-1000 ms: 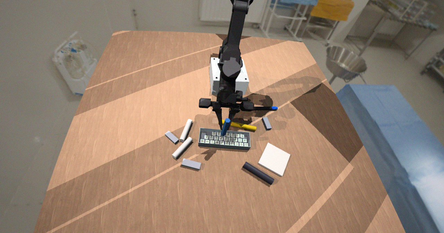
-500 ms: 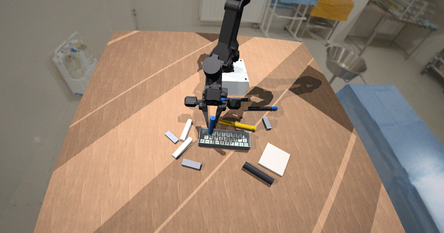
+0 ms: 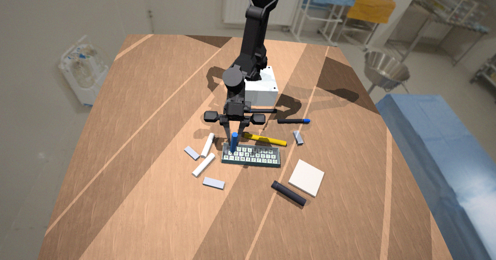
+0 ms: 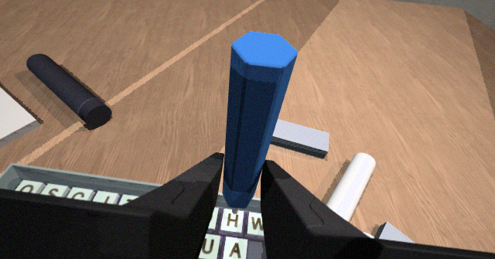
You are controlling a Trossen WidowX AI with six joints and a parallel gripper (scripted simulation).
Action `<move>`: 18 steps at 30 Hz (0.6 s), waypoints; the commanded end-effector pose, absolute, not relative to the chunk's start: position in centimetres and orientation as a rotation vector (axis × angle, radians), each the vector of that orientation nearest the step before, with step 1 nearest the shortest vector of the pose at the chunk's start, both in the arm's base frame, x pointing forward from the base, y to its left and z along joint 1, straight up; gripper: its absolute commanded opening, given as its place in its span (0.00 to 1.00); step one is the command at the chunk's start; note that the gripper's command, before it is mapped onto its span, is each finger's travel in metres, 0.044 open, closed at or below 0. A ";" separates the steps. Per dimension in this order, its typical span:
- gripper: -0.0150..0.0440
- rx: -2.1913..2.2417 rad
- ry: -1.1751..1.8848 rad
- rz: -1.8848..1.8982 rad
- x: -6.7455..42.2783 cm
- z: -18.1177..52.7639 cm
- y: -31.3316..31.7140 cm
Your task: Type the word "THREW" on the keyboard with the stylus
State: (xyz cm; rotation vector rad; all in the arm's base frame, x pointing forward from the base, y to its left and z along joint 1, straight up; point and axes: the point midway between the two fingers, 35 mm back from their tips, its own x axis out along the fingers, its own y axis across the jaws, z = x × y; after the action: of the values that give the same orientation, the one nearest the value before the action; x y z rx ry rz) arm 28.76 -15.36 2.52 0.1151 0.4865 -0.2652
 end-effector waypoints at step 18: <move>0.39 0.113 0.487 -0.261 28.9 1.4 -15.3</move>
State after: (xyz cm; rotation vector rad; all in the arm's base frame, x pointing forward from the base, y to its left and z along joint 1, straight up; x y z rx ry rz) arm 28.89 -15.25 1.59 0.1138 0.4868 -0.2601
